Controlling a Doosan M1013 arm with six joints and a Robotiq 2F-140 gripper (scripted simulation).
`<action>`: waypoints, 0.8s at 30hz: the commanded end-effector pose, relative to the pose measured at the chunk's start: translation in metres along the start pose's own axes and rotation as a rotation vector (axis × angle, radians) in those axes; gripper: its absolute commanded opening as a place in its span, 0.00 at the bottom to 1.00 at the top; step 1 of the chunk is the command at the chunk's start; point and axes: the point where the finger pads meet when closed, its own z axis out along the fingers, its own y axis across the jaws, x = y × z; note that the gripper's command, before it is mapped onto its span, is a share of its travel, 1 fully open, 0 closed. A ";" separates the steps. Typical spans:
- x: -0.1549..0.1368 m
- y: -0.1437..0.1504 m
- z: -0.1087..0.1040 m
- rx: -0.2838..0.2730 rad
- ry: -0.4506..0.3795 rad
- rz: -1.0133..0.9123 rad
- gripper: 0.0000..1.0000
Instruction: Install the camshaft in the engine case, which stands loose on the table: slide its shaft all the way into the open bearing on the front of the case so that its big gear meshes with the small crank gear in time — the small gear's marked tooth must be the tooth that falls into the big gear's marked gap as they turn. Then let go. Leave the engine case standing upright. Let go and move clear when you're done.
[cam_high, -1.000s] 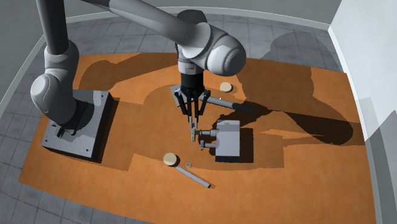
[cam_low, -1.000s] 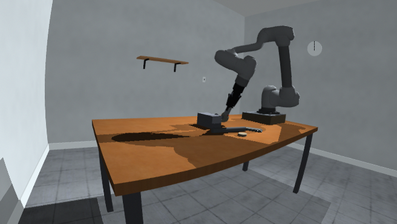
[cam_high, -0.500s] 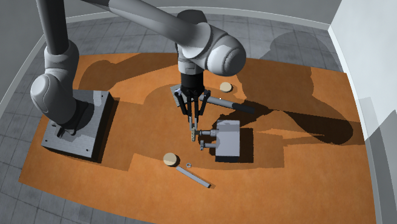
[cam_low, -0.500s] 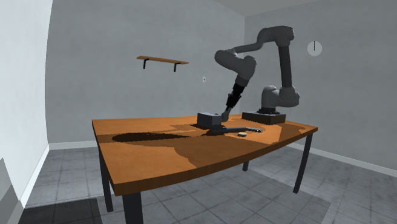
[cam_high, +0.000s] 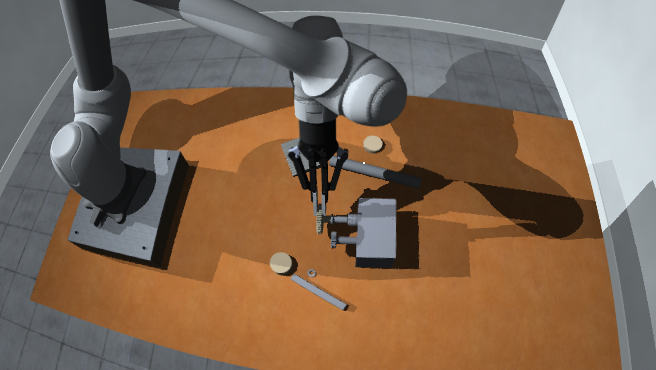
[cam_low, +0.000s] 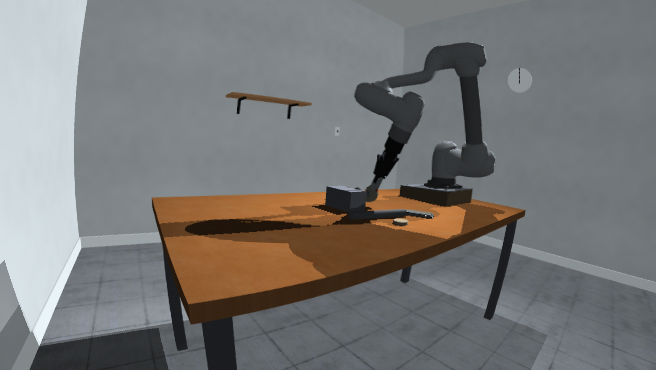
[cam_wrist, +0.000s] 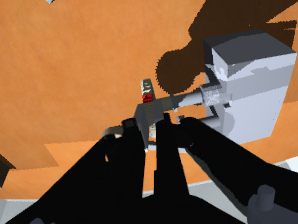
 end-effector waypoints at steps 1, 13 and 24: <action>0.000 0.001 0.001 0.010 0.002 0.004 0.05; 0.000 0.007 0.001 0.010 0.002 0.004 0.05; 0.000 0.015 0.001 0.010 0.002 0.004 0.05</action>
